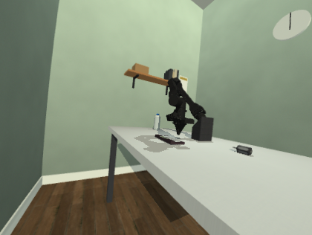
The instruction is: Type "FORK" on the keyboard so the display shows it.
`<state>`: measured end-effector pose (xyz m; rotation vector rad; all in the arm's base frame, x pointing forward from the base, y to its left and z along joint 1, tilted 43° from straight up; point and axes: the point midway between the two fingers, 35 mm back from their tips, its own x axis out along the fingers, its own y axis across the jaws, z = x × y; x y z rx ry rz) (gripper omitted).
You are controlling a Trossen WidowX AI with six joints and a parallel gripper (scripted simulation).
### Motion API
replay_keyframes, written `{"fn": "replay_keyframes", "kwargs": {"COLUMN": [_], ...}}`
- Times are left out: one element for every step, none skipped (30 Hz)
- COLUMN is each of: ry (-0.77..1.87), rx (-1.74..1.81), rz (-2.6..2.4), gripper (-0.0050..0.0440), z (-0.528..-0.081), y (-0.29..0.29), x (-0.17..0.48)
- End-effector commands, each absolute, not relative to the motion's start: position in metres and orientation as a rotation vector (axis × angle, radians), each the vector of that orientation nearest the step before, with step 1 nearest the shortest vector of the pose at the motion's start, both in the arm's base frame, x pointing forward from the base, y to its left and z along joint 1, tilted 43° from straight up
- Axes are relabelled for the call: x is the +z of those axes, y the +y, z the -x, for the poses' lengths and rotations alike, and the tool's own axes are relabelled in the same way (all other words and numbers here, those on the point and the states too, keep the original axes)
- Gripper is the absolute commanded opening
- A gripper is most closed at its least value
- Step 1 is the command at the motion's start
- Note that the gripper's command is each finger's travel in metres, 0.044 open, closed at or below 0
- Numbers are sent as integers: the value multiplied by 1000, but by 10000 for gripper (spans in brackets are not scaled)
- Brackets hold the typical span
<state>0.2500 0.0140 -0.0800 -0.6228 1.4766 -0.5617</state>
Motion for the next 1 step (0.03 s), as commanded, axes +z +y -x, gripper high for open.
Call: {"fn": "replay_keyframes", "kwargs": {"ry": [1460], "rx": [-560], "rz": [603], "gripper": [-50], "z": [-251], "y": [21], "x": [-82]}}
